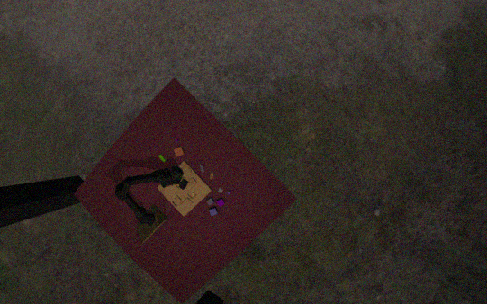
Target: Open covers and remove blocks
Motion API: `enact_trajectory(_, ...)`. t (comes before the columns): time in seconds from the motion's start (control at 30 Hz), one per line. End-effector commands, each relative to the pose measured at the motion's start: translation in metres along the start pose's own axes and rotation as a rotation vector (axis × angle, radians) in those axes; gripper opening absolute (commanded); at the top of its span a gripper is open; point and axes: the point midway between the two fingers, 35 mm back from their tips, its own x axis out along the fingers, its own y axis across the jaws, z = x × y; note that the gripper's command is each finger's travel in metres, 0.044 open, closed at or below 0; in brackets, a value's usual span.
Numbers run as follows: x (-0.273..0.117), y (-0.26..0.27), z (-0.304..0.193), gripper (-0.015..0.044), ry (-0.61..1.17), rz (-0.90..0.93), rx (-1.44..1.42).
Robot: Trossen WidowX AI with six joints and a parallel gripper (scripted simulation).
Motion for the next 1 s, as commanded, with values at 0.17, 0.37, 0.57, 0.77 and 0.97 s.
enact_trajectory(0.17, 0.0067, 0.0005, -0.0007, 0.0, 0.002, 0.005, 0.009)
enact_trajectory(0.37, 0.0091, -0.0019, 0.0029, 0.0, 0.002, 0.005, 0.009)
enact_trajectory(0.57, 0.0097, -0.0028, 0.004, 0.0, 0.002, 0.005, 0.007)
enact_trajectory(0.77, 0.0097, -0.0031, 0.0038, 0.0, 0.002, 0.005, 0.007)
enact_trajectory(0.97, 0.0097, -0.0031, 0.0038, 0.0, 0.002, 0.005, 0.007)
